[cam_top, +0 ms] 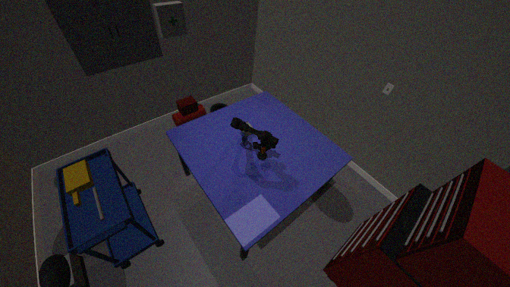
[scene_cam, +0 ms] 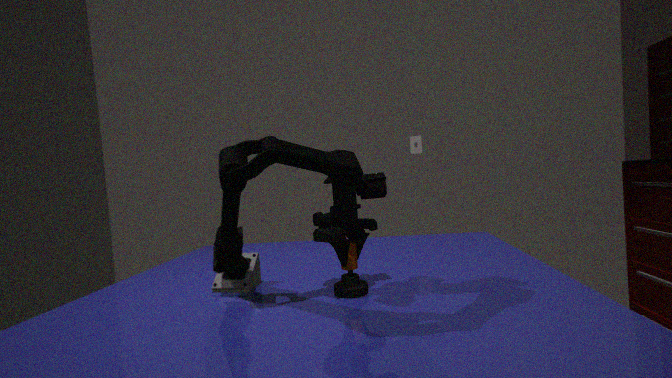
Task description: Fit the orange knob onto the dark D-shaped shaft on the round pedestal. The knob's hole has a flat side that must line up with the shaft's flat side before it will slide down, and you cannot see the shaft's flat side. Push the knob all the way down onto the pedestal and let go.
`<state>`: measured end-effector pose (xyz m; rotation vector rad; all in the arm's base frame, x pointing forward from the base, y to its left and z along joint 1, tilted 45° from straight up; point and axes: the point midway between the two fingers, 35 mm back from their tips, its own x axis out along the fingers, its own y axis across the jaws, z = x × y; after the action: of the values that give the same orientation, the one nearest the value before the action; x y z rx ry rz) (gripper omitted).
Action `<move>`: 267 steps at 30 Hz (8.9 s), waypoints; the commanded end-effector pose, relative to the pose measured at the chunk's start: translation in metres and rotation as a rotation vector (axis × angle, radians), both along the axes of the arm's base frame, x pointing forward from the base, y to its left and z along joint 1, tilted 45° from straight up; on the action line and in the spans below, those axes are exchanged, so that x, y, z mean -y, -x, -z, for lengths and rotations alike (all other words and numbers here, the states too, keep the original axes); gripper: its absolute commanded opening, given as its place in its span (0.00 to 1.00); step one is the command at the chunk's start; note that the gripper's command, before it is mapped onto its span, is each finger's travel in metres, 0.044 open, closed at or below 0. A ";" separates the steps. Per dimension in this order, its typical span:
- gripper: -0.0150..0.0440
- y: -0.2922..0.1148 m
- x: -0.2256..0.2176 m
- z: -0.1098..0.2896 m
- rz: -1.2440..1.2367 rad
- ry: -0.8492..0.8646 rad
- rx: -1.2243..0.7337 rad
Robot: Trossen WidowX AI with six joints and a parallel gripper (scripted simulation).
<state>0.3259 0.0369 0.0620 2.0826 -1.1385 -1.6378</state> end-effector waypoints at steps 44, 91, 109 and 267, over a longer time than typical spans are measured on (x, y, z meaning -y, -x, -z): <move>0.25 -0.001 -0.001 -0.004 -0.152 0.012 -0.152; 0.25 0.000 0.000 -0.002 -0.300 0.024 -0.299; 0.25 -0.001 -0.001 -0.003 -0.300 0.024 -0.299; 0.25 0.000 0.002 -0.003 0.605 -0.051 0.605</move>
<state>0.3262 0.0356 0.0635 2.3348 -1.6395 -1.4840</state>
